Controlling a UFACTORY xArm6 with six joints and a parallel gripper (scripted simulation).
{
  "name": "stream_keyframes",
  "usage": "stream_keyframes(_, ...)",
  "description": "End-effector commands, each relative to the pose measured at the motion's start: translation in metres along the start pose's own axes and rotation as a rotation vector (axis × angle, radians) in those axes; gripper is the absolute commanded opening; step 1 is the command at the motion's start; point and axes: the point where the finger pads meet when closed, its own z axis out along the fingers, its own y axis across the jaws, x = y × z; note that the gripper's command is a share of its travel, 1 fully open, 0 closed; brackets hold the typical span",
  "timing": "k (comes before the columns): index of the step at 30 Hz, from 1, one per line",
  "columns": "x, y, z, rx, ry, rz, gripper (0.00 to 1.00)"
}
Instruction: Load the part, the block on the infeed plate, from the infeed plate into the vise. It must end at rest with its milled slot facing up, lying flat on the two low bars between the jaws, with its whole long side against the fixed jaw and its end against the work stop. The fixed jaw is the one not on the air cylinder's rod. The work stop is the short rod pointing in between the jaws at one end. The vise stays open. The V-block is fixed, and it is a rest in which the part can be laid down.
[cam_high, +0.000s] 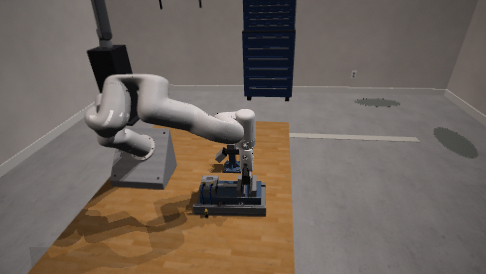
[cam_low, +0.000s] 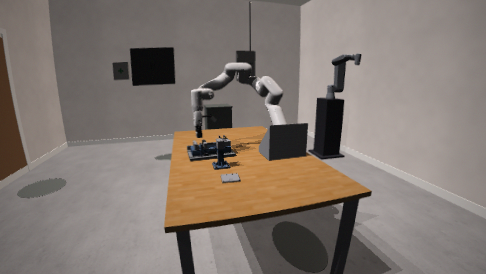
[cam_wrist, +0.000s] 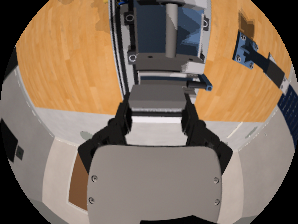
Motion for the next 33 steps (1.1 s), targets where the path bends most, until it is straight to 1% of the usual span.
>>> stream_keyframes(1, -0.0012, -0.0004, -0.0016, 0.000, -0.004, 0.001, 0.00)
stream_keyframes(20, -0.0012, -0.0004, -0.0007, 0.000, -0.004, 0.001, 0.00)
stream_keyframes(33, -0.0013, -0.0004, 0.0052, 0.000, -0.004, 0.001, 0.00)
